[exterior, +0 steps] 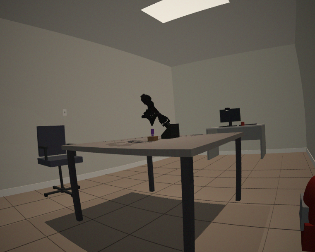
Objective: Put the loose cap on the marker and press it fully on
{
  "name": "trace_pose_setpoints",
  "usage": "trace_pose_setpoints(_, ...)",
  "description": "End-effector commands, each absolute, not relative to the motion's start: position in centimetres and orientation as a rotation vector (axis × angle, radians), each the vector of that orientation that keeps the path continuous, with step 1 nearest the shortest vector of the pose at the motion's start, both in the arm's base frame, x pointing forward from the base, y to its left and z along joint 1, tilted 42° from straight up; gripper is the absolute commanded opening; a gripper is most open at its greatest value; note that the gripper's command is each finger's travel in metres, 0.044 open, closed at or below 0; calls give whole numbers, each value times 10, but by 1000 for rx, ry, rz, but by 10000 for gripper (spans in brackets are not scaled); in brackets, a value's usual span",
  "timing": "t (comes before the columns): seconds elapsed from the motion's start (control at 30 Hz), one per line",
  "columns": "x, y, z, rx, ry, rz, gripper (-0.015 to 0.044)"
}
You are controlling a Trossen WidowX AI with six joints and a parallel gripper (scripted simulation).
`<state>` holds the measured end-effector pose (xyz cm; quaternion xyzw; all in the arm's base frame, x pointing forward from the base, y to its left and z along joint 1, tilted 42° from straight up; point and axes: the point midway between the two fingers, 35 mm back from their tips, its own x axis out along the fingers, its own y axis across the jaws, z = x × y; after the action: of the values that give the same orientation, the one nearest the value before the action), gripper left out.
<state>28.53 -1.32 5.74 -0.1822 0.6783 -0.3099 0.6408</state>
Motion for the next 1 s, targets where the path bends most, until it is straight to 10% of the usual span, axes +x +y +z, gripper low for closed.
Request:
trace_pose_setpoints(0.0,283,-17,53,-424,1550,-708,0)
trace_pose_setpoints(0.97,283,-34,33,-417,1539,-704,0)
